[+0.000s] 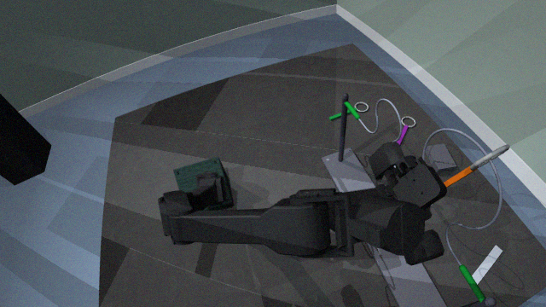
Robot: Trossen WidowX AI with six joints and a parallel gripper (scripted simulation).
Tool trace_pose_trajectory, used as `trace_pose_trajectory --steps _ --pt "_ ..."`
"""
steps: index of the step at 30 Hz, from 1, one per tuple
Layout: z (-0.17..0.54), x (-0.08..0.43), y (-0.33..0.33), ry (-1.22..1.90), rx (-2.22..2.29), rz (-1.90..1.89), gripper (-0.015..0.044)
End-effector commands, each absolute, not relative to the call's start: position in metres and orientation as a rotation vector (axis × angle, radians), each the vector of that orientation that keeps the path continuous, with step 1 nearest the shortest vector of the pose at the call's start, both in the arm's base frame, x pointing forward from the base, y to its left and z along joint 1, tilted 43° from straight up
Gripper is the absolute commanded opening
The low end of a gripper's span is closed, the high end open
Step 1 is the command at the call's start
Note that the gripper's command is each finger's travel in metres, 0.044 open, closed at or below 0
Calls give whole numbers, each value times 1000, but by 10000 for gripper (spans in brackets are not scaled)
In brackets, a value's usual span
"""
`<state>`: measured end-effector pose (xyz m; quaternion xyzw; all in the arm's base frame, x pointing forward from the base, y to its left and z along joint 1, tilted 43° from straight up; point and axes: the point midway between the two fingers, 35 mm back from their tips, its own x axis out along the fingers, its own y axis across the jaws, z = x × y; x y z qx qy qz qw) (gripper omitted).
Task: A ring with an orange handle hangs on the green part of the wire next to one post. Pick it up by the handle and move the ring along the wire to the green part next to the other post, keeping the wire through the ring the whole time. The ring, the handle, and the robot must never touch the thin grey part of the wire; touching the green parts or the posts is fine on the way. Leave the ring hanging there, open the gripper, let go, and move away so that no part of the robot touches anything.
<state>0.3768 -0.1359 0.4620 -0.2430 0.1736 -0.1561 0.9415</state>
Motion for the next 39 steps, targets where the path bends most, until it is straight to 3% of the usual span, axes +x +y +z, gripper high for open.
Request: trace_pose_trajectory --steps 1,39 --pt "465 374 -137 348 -541 -328 -150" --pt "480 372 -152 320 -1015 -395 -150"
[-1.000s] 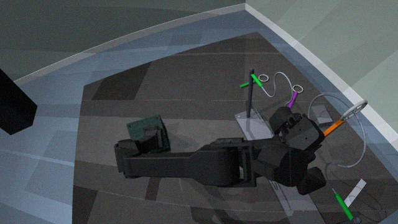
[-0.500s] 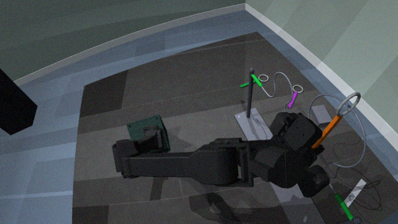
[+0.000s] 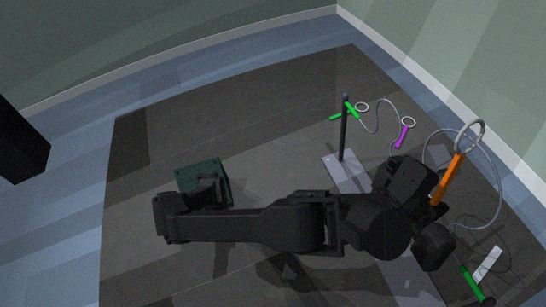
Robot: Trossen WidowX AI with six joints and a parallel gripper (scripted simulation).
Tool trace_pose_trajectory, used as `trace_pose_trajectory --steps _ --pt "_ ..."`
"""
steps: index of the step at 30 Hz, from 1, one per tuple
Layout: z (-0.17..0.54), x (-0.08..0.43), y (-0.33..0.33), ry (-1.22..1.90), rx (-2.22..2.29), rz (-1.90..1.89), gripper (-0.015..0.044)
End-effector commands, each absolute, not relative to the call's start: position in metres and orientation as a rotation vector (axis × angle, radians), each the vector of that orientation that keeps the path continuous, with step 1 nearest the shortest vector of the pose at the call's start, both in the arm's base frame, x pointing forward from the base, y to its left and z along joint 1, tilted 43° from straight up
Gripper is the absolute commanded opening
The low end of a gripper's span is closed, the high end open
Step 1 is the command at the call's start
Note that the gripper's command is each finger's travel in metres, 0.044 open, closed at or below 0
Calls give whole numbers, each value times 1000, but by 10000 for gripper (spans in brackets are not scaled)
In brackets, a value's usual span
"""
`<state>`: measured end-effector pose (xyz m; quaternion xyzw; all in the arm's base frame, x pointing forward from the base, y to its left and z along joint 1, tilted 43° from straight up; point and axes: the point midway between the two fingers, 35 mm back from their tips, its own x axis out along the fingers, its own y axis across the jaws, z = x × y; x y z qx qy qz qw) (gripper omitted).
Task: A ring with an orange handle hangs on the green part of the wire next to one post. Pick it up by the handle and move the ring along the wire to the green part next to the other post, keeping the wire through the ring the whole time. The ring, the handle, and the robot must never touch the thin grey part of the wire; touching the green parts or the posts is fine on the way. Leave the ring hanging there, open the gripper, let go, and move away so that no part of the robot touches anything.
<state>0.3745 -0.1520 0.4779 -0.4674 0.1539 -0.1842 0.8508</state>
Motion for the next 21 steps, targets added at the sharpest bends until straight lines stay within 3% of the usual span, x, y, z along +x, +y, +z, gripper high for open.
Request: trace_pose_trajectory --steps 1,21 --pt "480 372 -152 319 -1028 -397 -150" --pt "491 372 -157 299 -1278 -426 -150"
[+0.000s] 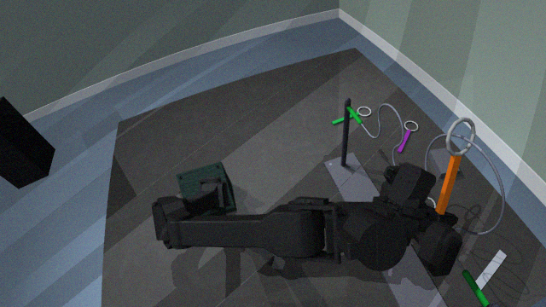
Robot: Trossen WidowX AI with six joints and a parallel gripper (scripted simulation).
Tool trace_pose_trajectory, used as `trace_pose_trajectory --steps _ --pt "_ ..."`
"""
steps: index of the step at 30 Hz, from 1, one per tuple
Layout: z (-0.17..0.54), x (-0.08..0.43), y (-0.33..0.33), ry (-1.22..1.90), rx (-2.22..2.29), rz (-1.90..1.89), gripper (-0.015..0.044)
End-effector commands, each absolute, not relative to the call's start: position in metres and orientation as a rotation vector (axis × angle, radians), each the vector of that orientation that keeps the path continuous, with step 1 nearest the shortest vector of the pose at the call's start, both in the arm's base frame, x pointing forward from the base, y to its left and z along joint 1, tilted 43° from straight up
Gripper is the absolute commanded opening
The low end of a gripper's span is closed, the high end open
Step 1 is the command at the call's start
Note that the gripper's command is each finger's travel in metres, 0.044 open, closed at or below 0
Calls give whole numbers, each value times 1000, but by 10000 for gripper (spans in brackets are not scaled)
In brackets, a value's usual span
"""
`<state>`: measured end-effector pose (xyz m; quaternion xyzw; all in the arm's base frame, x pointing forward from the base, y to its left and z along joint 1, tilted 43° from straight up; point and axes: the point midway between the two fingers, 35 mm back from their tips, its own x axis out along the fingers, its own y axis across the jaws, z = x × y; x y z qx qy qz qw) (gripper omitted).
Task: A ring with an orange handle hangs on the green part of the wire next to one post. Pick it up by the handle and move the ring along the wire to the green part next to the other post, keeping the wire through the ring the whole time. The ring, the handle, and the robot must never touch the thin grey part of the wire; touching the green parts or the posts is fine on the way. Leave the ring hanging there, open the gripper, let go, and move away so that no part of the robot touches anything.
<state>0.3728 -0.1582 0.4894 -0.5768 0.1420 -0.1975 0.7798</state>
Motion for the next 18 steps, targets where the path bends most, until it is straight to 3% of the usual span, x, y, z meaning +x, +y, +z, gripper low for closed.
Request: trace_pose_trajectory --steps 1,18 --pt "492 372 -157 298 -1290 -427 -150" --pt "501 372 -159 277 -1503 -450 -150"
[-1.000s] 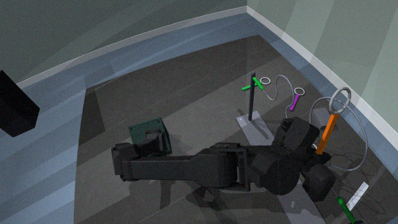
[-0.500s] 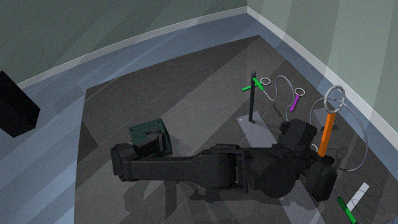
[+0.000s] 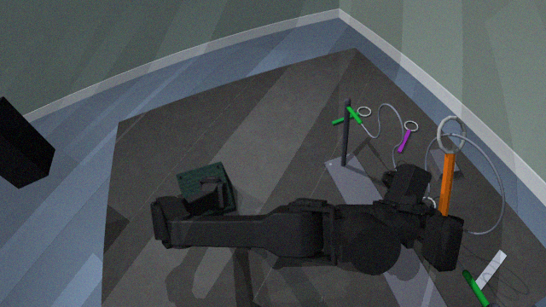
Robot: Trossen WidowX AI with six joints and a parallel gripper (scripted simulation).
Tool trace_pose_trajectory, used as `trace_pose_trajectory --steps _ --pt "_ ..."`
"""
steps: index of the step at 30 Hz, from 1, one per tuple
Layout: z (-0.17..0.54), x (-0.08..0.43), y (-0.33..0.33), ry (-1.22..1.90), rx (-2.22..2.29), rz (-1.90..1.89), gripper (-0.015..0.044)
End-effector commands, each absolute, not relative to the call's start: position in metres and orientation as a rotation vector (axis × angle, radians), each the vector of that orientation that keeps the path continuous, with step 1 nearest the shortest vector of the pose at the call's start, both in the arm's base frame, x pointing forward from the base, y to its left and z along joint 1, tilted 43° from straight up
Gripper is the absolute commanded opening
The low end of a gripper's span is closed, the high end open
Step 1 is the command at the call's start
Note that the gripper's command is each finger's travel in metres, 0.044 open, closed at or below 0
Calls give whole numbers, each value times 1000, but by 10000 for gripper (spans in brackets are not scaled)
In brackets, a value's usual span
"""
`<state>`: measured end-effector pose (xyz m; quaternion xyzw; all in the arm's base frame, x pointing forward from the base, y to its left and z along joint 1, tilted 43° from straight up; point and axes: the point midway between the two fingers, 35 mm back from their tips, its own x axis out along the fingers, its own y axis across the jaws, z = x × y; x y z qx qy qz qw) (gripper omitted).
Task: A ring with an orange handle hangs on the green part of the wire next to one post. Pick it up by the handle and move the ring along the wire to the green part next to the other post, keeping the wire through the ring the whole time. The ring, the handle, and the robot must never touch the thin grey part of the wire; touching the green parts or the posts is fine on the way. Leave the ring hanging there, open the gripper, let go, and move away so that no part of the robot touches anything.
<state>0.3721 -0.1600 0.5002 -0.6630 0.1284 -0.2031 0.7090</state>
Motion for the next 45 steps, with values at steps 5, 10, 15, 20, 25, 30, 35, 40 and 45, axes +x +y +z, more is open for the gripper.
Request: trace_pose_trajectory --steps 5,10,15,20,25,30,35,40,45 --pt "504 371 -159 271 -1566 -456 -150" --pt "507 372 -159 264 -1628 -462 -150" --pt "510 372 -158 257 -1691 -468 -150" --pt "513 372 -158 250 -1754 -473 -150" --pt "516 372 -157 242 -1816 -478 -150" --pt "519 372 -157 234 -1879 -484 -150" --pt "521 370 -155 237 -1934 -502 -150" --pt "521 361 -150 283 -1986 -589 -150" --pt "521 353 -144 318 -2043 -671 -150"
